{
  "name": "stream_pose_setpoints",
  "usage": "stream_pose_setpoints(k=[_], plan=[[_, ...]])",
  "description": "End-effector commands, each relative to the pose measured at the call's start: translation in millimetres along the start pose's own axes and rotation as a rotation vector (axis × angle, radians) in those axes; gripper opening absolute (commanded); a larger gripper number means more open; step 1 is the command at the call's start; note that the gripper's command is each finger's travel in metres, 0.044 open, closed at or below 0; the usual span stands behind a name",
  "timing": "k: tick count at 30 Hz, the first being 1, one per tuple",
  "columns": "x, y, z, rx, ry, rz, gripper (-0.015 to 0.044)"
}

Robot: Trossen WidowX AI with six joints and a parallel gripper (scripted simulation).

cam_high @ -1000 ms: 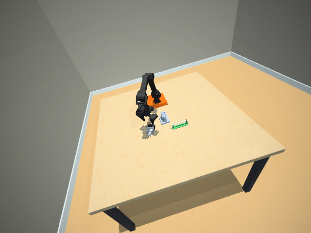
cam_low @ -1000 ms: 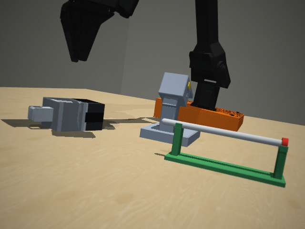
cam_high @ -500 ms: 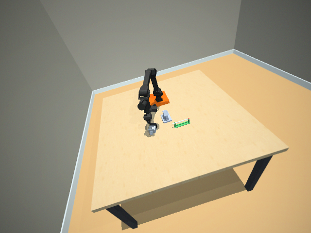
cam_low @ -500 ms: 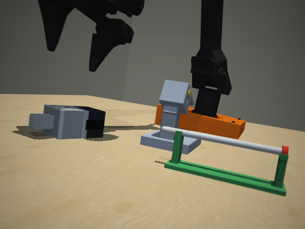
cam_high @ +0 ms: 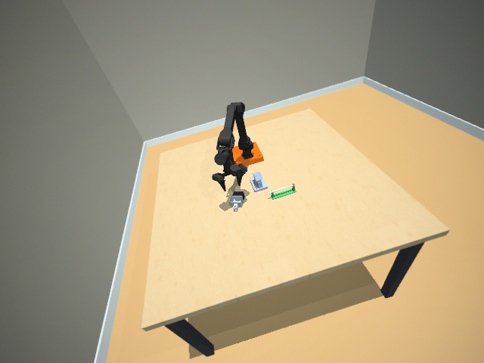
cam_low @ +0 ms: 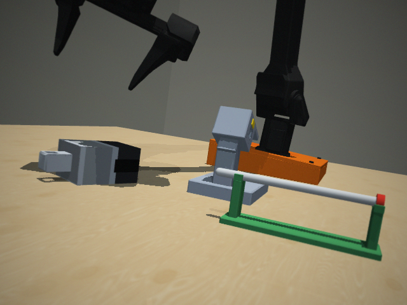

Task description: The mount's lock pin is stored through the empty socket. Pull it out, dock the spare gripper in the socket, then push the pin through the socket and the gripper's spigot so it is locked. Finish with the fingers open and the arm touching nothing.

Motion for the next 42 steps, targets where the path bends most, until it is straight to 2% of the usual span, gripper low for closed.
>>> stream_pose_setpoints(k=[1, 18, 29, 42], plan=[[-8, 16, 5, -0.082, -0.112, -0.781, 0.044], [-8, 17, 4, -0.082, -0.111, -0.783, 0.044], [-15, 40, -58, -0.1, -0.078, -0.917, 0.044], [-15, 46, -74, -0.101, -0.077, -0.92, 0.044]])
Point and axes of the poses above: the point midway between the two fingers, 35 mm back from their tips, its own z axis back along the fingers, its own y axis across the jaws, x = y × z, the point moved 10 cm from there along z, back along the fingers, and after that the axes turned 15 degrees about z, right-handed, at the moved point
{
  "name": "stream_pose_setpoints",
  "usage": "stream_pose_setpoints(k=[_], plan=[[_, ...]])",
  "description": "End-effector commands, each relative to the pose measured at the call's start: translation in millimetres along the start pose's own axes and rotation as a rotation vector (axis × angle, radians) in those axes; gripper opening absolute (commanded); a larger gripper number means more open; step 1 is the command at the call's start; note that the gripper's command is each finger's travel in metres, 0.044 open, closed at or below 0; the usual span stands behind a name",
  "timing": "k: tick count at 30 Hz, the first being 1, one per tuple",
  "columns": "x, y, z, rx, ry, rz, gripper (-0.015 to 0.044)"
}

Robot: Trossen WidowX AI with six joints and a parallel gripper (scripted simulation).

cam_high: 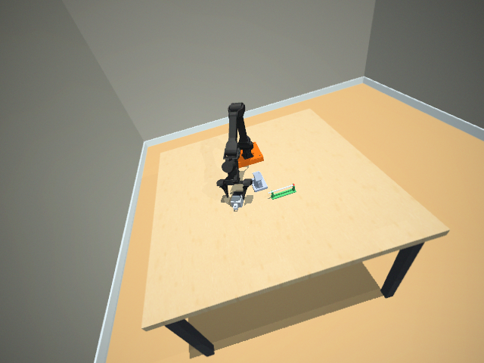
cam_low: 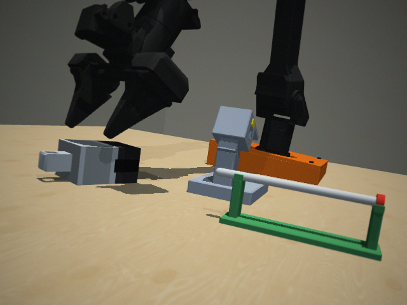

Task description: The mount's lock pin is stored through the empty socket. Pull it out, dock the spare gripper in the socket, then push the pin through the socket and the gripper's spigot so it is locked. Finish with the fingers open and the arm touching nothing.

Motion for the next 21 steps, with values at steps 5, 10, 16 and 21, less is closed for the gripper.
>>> stream_pose_setpoints(k=[5, 10, 16, 21], plan=[[-9, 2, -14, -0.001, 0.013, -0.005, 0.044], [-13, 3, -21, -0.001, 0.013, -0.006, 0.044], [-18, 5, -29, -0.001, 0.013, -0.006, 0.044], [-23, 6, -36, -0.001, 0.013, -0.006, 0.044]])
Point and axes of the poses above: the point midway between the two fingers, 35 mm back from their tips, its own z axis back along the fingers, its own y axis across the jaws, x = y × z, the point moved 10 cm from there along z, back along the fingers, and after that the axes turned 15 degrees about z, right-handed, at the moved point
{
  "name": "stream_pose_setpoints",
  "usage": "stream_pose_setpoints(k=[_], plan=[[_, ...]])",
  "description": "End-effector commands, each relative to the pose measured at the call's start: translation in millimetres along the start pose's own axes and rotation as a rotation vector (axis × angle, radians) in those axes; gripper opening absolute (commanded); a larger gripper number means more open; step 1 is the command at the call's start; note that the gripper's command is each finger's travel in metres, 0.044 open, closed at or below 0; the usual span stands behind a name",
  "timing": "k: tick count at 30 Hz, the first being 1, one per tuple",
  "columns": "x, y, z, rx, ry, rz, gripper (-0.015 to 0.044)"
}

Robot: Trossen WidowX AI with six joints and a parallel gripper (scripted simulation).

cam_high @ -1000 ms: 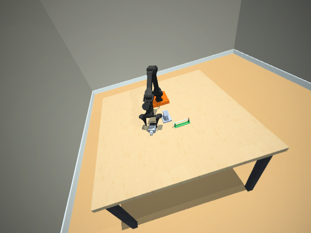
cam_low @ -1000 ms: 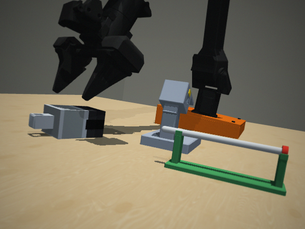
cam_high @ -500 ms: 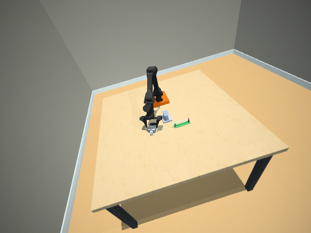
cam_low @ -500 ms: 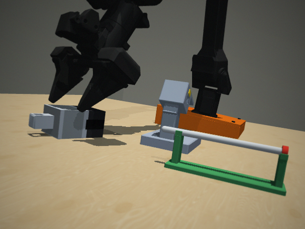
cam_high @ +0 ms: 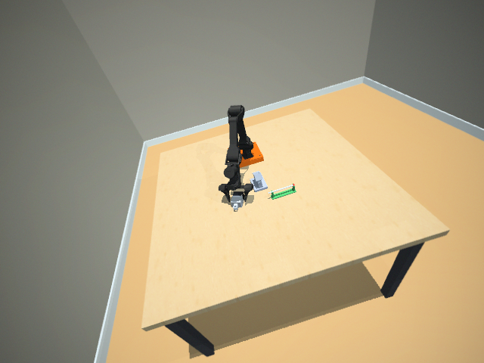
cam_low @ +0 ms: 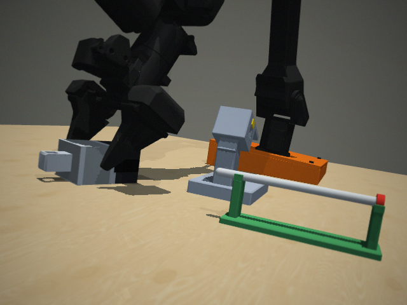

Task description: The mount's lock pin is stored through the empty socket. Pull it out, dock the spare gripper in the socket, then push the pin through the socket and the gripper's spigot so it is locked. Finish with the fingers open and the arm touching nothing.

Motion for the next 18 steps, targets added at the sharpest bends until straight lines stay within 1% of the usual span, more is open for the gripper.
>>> stream_pose_setpoints(k=[1, 10, 17, 18], plan=[[-6.0, 1.4, -6.6, -0.002, 0.009, -0.005, 0.044], [-10.2, 2.5, -12.3, -0.002, 0.009, -0.005, 0.044], [-10.2, 2.5, -12.3, -0.002, 0.009, -0.005, 0.0256], [-10.2, 2.5, -12.3, -0.002, 0.009, -0.005, 0.025]])
Point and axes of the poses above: the point midway between the two fingers, 35 mm back from their tips, its own z axis back along the fingers, its own y axis across the jaws, x = y × z, the point moved 10 cm from there along z, back along the fingers, and after that the axes turned 15 degrees about z, right-handed, at the moved point
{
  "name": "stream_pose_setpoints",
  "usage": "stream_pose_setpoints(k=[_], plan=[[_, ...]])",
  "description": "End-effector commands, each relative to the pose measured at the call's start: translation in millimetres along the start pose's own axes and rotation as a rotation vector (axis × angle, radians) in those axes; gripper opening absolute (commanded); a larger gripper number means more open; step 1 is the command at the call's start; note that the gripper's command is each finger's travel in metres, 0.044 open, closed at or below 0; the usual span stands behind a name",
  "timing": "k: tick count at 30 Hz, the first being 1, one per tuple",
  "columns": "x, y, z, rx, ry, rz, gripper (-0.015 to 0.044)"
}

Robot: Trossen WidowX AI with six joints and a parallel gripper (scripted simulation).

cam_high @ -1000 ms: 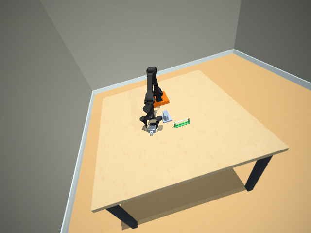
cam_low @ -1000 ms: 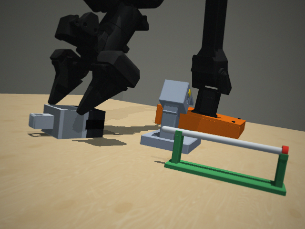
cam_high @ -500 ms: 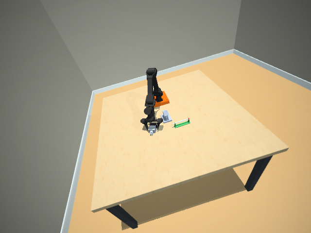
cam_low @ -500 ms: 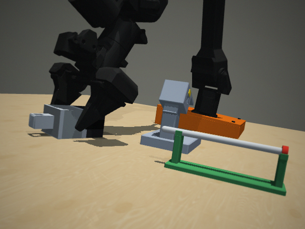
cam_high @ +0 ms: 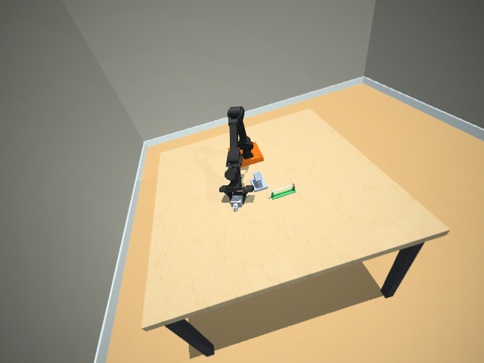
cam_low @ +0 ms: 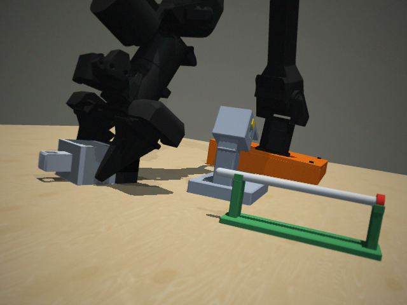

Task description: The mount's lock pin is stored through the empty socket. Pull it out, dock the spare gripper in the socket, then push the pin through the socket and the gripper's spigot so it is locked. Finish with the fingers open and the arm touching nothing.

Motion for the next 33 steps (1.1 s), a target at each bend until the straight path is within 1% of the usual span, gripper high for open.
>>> stream_pose_setpoints(k=[1, 6, 10, 14, 30, 33], plan=[[0, 0, 0, -0.003, 0.0, -0.004, 0.0243], [0, 0, 0, -0.003, 0.0, -0.004, 0.021], [3, -1, 3, -0.003, 0.0, -0.004, 0.0105], [14, -4, 17, -0.003, 0.0, -0.004, 0.0], [55, -14, 96, -0.004, 0.0, -0.004, 0.0], [57, -15, 105, -0.004, 0.0, -0.004, 0.0]])
Point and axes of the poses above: the point midway between the two fingers, 35 mm back from their tips, its own z axis back along the fingers, its own y axis across the jaws, x = y × z, the point moved 10 cm from there along z, back along the fingers, and after that the axes turned 15 degrees about z, right-handed, at the moved point
